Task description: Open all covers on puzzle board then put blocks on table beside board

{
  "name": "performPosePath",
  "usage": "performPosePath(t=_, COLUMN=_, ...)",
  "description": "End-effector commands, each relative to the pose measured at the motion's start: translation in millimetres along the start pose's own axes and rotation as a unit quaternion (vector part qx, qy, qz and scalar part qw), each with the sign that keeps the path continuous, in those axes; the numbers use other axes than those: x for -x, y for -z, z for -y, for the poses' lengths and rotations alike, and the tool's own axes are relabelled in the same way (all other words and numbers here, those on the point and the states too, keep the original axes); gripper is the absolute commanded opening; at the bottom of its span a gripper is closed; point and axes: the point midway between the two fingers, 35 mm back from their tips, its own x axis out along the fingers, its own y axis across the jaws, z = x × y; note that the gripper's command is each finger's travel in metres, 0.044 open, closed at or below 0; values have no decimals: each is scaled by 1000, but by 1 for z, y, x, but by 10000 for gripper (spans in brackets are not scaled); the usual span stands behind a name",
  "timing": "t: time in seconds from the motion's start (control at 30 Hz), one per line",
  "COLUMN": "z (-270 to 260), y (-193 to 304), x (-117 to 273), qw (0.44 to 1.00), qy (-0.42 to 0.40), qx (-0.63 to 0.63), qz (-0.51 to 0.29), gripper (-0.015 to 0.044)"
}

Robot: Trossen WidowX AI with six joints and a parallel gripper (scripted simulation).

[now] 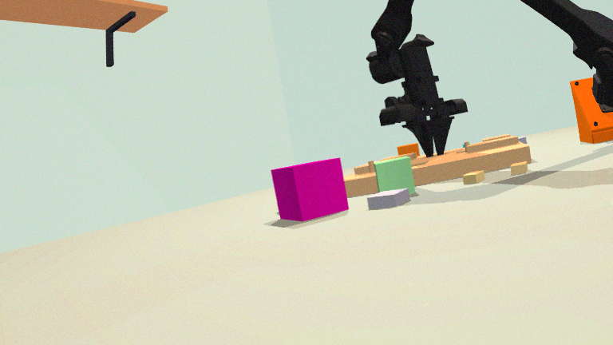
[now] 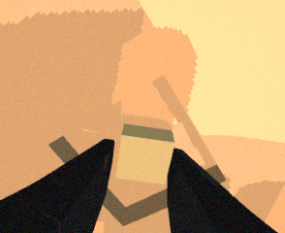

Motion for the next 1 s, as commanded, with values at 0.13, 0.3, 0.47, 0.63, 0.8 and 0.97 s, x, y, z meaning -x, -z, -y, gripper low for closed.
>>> performPosePath(t=0.13, z=0, y=0, x=0, qw=1000, qy=0, qx=0, qz=0, gripper=80)
performPosePath(t=0.3, z=0, y=0, x=5, qw=1000, qy=0, qx=0, qz=0, gripper=80)
performPosePath(t=0.47, z=0, y=-1, x=11, qw=1000, qy=0, qx=-1, qz=0, gripper=80)
performPosePath(t=0.63, z=0, y=-1, x=18, qw=1000, qy=0, qx=-1, qz=0, gripper=80)
performPosePath(t=0.8, z=0, y=-1, x=24, qw=1000, qy=0, qx=-1, qz=0, gripper=80)
performPosePath(t=0.97, z=1, y=0, x=31, qw=1000, qy=-1, qx=-2, qz=0, gripper=80)
